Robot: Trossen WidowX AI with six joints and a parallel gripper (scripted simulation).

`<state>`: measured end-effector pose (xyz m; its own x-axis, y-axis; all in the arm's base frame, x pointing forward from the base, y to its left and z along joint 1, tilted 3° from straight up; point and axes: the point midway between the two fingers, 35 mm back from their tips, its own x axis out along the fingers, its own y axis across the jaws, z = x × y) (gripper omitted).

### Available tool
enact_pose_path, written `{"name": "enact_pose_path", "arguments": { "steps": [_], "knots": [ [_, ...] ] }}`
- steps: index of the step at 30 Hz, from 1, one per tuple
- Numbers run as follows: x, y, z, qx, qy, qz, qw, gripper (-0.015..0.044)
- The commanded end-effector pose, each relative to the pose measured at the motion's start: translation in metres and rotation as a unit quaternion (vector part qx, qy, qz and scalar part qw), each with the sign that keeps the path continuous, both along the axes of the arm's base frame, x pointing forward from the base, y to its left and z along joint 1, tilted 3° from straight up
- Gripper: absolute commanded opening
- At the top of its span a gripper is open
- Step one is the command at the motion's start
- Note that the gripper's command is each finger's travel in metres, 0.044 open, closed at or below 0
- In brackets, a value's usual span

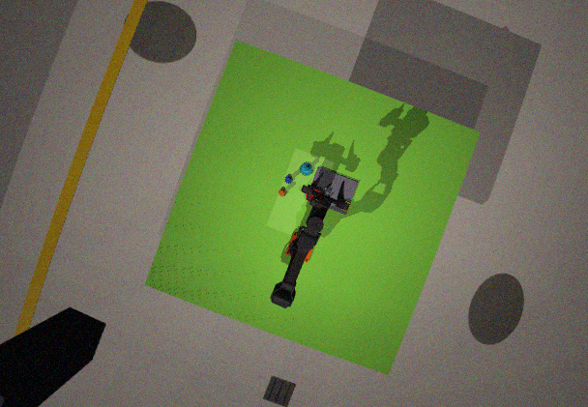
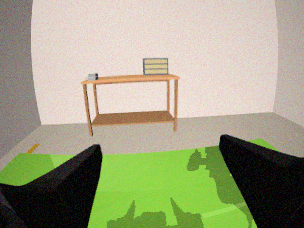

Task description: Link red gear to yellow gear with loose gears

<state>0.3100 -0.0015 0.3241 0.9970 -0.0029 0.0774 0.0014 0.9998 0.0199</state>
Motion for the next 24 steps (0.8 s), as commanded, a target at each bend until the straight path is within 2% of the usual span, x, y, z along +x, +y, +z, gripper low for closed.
{"name": "enact_pose_path", "arguments": {
  "steps": [1, 6, 11, 18, 24],
  "knots": [
    [0.002, 0.001, -0.001, 0.003, 0.006, 0.001, 1.0, 0.0426],
    [0.04, 0.02, -0.035, 0.081, 0.153, 0.024, 0.985, 0.044],
    [0.067, 0.046, -0.081, 0.157, 0.322, 0.018, 0.933, 0.044],
    [0.075, 0.083, -0.147, 0.224, 0.535, -0.05, 0.813, 0.044],
    [0.059, 0.11, -0.192, 0.237, 0.672, -0.154, 0.685, 0.044]
  ]
}}
